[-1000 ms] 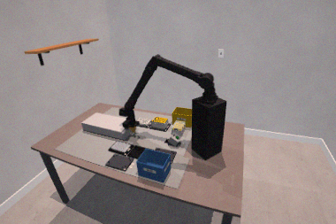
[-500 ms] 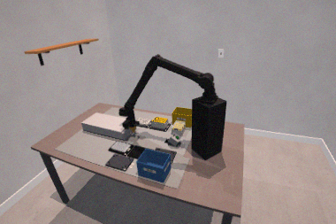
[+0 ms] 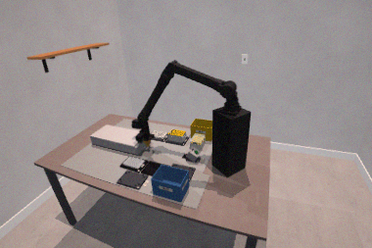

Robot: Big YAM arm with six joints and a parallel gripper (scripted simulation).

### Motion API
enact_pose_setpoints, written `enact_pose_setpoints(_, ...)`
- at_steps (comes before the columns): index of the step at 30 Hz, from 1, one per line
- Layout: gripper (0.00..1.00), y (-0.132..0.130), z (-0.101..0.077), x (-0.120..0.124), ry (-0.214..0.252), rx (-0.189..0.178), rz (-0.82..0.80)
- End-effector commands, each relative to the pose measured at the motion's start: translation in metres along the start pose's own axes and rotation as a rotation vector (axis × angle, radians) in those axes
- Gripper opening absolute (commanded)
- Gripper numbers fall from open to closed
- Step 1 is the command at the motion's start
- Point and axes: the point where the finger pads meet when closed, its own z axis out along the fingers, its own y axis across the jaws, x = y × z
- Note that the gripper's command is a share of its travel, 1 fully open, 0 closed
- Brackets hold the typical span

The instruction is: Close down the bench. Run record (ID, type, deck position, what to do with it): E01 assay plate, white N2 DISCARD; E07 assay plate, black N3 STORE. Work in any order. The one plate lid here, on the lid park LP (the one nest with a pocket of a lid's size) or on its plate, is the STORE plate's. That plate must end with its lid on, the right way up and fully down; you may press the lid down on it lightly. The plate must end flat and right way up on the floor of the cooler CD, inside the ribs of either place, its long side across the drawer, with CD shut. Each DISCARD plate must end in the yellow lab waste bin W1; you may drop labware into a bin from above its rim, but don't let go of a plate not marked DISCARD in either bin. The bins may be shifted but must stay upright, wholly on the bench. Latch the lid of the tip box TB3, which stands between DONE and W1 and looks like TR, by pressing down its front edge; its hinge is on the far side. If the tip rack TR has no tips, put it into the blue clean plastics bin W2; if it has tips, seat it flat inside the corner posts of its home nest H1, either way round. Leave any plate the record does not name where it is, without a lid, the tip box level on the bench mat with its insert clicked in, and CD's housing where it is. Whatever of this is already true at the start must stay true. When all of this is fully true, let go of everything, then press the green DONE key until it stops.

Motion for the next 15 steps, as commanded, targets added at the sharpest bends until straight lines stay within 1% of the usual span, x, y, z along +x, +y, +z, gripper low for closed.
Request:
enact_pose_setpoints(1, 0.0, -0.046, -0.026, 0.003, -0.005, 0.096, 0.015)
enact_pose_setpoints(6, 0.0, -0.046, -0.026, 0.003, -0.005, 0.096, 0.015)
enact_pose_setpoints(7, 0.0, -0.054, -0.038, 0.003, -0.005, 0.115, 0.015)
enact_pose_setpoints(8, 0.0, -0.057, -0.045, 0.003, -0.005, 0.125, 0.015)
enact_pose_setpoints(9, 0.0, -0.053, -0.043, 0.003, -0.005, 0.121, 0.015)
enact_pose_setpoints(10, 0.0, -0.032, -0.033, 0.003, -0.005, 0.083, 0.015)
enact_pose_setpoints(15, 0.0, -0.025, -0.032, 0.003, -0.005, 0.083, 0.015)
